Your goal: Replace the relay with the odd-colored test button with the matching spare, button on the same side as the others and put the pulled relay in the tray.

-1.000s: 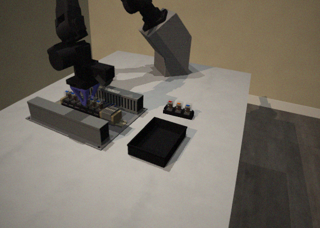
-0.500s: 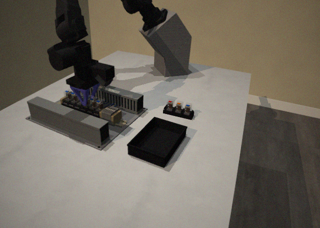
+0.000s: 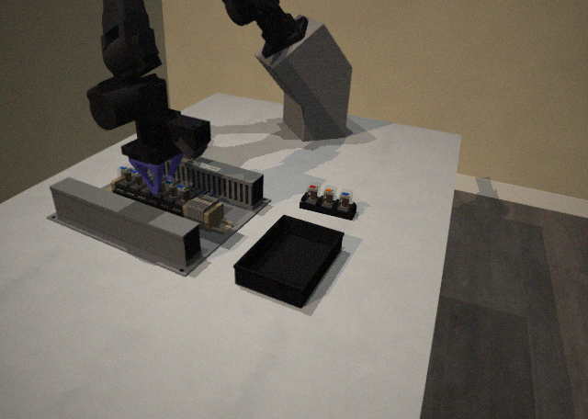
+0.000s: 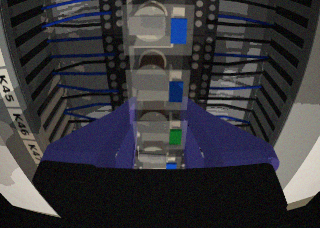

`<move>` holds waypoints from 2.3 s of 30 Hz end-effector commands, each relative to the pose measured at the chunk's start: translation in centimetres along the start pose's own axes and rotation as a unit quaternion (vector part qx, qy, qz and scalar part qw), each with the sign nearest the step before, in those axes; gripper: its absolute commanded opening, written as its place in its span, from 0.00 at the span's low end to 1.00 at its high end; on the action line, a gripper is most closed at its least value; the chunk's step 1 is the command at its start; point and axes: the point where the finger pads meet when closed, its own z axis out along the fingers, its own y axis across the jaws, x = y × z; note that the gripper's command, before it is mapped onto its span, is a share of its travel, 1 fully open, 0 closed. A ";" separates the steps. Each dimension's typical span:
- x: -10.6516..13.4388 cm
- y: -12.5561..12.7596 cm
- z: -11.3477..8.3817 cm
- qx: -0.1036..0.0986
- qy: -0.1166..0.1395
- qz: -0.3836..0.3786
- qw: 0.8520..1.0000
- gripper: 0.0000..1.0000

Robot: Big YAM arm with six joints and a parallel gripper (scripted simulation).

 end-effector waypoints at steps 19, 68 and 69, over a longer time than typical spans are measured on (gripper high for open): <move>0.4 -0.6 -1.4 0.013 -0.002 0.004 1.000 0.00; -0.3 -0.5 -3.8 0.013 -0.004 0.001 1.000 0.00; -0.3 -0.5 -3.9 0.013 -0.004 0.001 1.000 0.00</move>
